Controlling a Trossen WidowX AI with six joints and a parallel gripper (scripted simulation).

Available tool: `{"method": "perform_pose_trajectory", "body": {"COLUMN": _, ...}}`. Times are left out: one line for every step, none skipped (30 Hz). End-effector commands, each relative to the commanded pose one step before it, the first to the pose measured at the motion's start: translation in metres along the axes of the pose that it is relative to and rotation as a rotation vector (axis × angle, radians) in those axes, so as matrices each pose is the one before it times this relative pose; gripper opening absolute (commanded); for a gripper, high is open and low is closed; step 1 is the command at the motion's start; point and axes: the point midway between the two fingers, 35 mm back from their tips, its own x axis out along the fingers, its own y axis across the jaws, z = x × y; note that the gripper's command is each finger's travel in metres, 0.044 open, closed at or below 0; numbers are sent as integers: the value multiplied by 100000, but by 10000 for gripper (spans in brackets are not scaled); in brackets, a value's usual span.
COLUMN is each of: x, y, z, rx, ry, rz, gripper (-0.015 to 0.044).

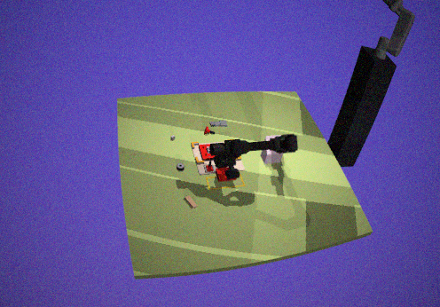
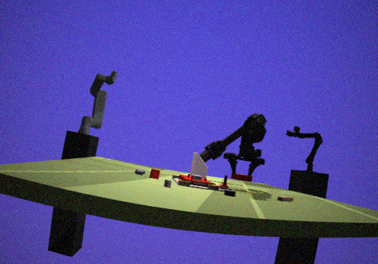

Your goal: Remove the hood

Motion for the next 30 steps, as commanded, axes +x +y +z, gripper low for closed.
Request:
{"method": "perform_pose_trajectory", "body": {"x": 429, "y": -6, "z": -183, "rx": 781, "ry": 665, "rz": 367, "gripper": 0}}
{"method": "perform_pose_trajectory", "body": {"x": 64, "y": 3, "z": -4, "rx": 0, "ry": 0, "rz": 9, "gripper": 0}}
{"method": "perform_pose_trajectory", "body": {"x": 64, "y": 3, "z": -4, "rx": 0, "ry": 0, "rz": 9, "gripper": 0}}
{"method": "perform_pose_trajectory", "body": {"x": 64, "y": 3, "z": -5, "rx": 0, "ry": 0, "rz": 9, "gripper": 0}}
{"method": "perform_pose_trajectory", "body": {"x": 64, "y": 3, "z": -5, "rx": 0, "ry": 0, "rz": 9, "gripper": 0}}
{"method": "perform_pose_trajectory", "body": {"x": 64, "y": 3, "z": -5, "rx": 0, "ry": 0, "rz": 9, "gripper": 0}}
{"method": "perform_pose_trajectory", "body": {"x": 64, "y": 3, "z": -5, "rx": 0, "ry": 0, "rz": 10, "gripper": 0}}
{"method": "perform_pose_trajectory", "body": {"x": 64, "y": 3, "z": -5, "rx": 0, "ry": 0, "rz": 10, "gripper": 0}}
{"method": "perform_pose_trajectory", "body": {"x": 64, "y": 3, "z": -5, "rx": 0, "ry": 0, "rz": 10, "gripper": 0}}
{"method": "perform_pose_trajectory", "body": {"x": 64, "y": 3, "z": -6, "rx": 0, "ry": 0, "rz": 10, "gripper": 0}}
{"method": "perform_pose_trajectory", "body": {"x": 64, "y": 3, "z": -6, "rx": 0, "ry": 0, "rz": 11, "gripper": 0}}
{"method": "perform_pose_trajectory", "body": {"x": 64, "y": 3, "z": -6, "rx": 0, "ry": 0, "rz": 11, "gripper": 0}}
{"method": "perform_pose_trajectory", "body": {"x": 64, "y": 3, "z": -6, "rx": 0, "ry": 0, "rz": 11, "gripper": 0}}
{"method": "perform_pose_trajectory", "body": {"x": 64, "y": 3, "z": -6, "rx": 0, "ry": 0, "rz": 11, "gripper": 0}}
{"method": "perform_pose_trajectory", "body": {"x": 64, "y": 3, "z": -6, "rx": 0, "ry": 0, "rz": 11, "gripper": 0}}
{"method": "perform_pose_trajectory", "body": {"x": 63, "y": 4, "z": -6, "rx": 0, "ry": 0, "rz": 12, "gripper": 0}}
{"method": "perform_pose_trajectory", "body": {"x": 63, "y": 4, "z": -7, "rx": 0, "ry": 0, "rz": 12, "gripper": 0}}
{"method": "perform_pose_trajectory", "body": {"x": 63, "y": 4, "z": -7, "rx": 0, "ry": 0, "rz": 12, "gripper": 0}}
{"method": "perform_pose_trajectory", "body": {"x": 63, "y": 4, "z": -7, "rx": 0, "ry": 0, "rz": 12, "gripper": 0}}
{"method": "perform_pose_trajectory", "body": {"x": 63, "y": 4, "z": -7, "rx": 0, "ry": 0, "rz": 13, "gripper": 0}}
{"method": "perform_pose_trajectory", "body": {"x": 63, "y": 4, "z": -7, "rx": 0, "ry": 0, "rz": 13, "gripper": 0}}
{"method": "perform_pose_trajectory", "body": {"x": 63, "y": 4, "z": -7, "rx": 0, "ry": 0, "rz": 13, "gripper": 0}}
{"method": "perform_pose_trajectory", "body": {"x": 63, "y": 4, "z": -8, "rx": 0, "ry": 0, "rz": 13, "gripper": 0}}
{"method": "perform_pose_trajectory", "body": {"x": 63, "y": 4, "z": -8, "rx": 0, "ry": 1, "rz": 13, "gripper": 0}}
{"method": "perform_pose_trajectory", "body": {"x": 63, "y": 4, "z": -8, "rx": 0, "ry": 1, "rz": 14, "gripper": 0}}
{"method": "perform_pose_trajectory", "body": {"x": 63, "y": 4, "z": -8, "rx": 0, "ry": 1, "rz": 14, "gripper": 0}}
{"method": "perform_pose_trajectory", "body": {"x": 63, "y": 4, "z": -8, "rx": 0, "ry": 1, "rz": 14, "gripper": 0}}
{"method": "perform_pose_trajectory", "body": {"x": 63, "y": 4, "z": -8, "rx": 0, "ry": 1, "rz": 14, "gripper": 0}}
{"method": "perform_pose_trajectory", "body": {"x": 63, "y": 4, "z": -9, "rx": 0, "ry": 1, "rz": 15, "gripper": 0}}
{"method": "perform_pose_trajectory", "body": {"x": 63, "y": 4, "z": -9, "rx": 0, "ry": 1, "rz": 15, "gripper": 0}}
